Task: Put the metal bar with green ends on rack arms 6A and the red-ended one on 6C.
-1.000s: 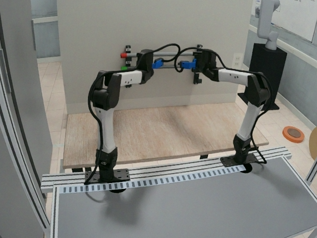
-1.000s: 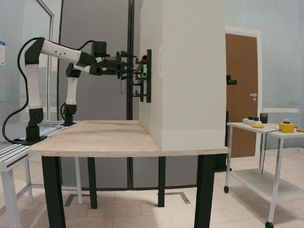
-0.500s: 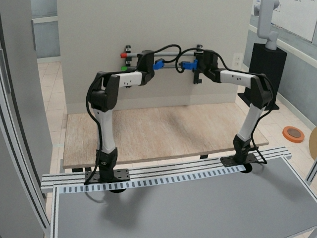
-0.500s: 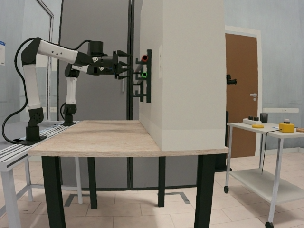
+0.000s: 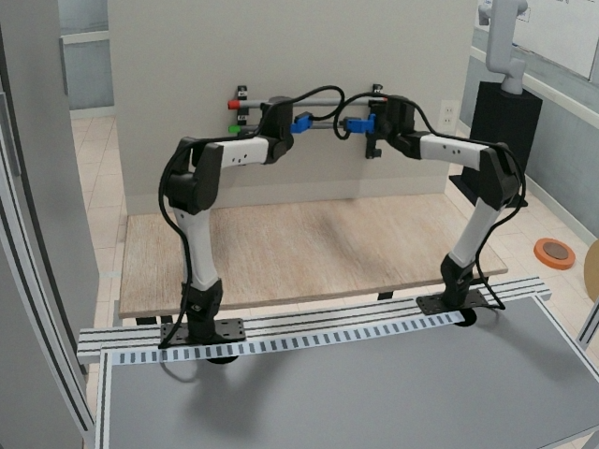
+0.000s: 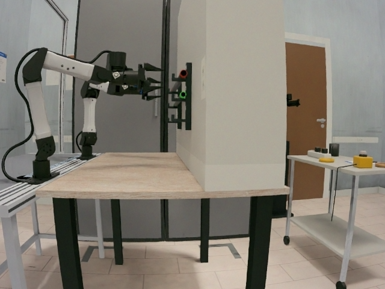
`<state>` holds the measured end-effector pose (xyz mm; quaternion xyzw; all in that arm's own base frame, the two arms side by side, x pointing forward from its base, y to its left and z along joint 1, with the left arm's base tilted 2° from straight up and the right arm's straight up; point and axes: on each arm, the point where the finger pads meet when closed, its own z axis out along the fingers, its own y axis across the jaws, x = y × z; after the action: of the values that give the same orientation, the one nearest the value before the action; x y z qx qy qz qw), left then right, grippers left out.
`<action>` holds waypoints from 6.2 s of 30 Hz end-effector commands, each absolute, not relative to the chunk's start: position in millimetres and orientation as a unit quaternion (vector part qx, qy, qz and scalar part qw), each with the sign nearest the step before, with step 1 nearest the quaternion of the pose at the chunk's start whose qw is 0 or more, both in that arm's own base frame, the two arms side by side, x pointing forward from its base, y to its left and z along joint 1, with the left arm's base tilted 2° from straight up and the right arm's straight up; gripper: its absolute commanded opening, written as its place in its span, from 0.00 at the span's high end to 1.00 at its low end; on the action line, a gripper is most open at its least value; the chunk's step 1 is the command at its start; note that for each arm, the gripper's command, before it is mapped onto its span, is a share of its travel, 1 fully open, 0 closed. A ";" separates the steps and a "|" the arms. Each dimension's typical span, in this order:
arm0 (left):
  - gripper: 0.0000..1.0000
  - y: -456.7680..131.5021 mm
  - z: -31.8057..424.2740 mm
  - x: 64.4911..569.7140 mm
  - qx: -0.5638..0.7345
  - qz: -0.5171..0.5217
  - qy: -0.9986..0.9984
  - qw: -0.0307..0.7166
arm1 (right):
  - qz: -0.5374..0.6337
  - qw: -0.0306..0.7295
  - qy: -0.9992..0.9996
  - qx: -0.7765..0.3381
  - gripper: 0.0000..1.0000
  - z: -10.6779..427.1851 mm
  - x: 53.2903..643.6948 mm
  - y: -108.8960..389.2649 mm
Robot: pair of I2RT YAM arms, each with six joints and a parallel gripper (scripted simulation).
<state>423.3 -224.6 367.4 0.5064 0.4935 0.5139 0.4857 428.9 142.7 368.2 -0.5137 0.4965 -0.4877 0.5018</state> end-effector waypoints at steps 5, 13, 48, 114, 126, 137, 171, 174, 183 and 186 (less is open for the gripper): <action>0.31 -221.2 368.9 414.3 0.495 0.515 0.494 0.497 | -0.493 0.505 0.494 -0.507 0.31 366.0 421.9 139.7; 0.32 -221.2 357.4 414.9 0.495 0.515 0.494 0.497 | -0.493 0.505 0.494 -0.507 0.32 354.5 422.2 139.5; 0.35 -221.2 319.7 417.1 0.495 0.515 0.494 0.497 | -0.493 0.505 0.494 -0.507 0.35 323.6 423.4 138.7; 0.36 -220.5 279.8 437.8 0.495 0.515 0.494 0.497 | -0.493 0.505 0.494 -0.507 0.36 289.5 443.1 138.9; 0.36 -220.3 286.0 451.4 0.495 0.515 0.494 0.497 | -0.493 0.505 0.494 -0.507 0.36 295.5 456.8 139.2; 0.36 -220.2 289.4 463.7 0.495 0.515 0.494 0.497 | -0.493 0.505 0.494 -0.507 0.36 300.2 469.2 139.5; 0.36 -219.5 287.2 500.8 0.495 0.515 0.494 0.497 | -0.493 0.505 0.494 -0.507 0.36 302.4 506.2 140.5; 0.36 -219.5 286.7 500.8 0.495 0.515 0.494 0.497 | -0.493 0.505 0.494 -0.507 0.36 302.5 506.2 140.5; 0.36 -219.5 285.1 500.8 0.495 0.515 0.494 0.497 | -0.493 0.505 0.494 -0.507 0.36 302.5 506.2 140.5; 0.38 -219.5 285.1 500.8 0.495 0.515 0.494 0.497 | -0.493 0.505 0.494 -0.507 0.38 302.5 506.2 140.5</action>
<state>494.3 -212.7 294.9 0.4845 0.4940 0.5205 0.5003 501.0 139.3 289.4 -0.5141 0.5008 -0.4882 0.4966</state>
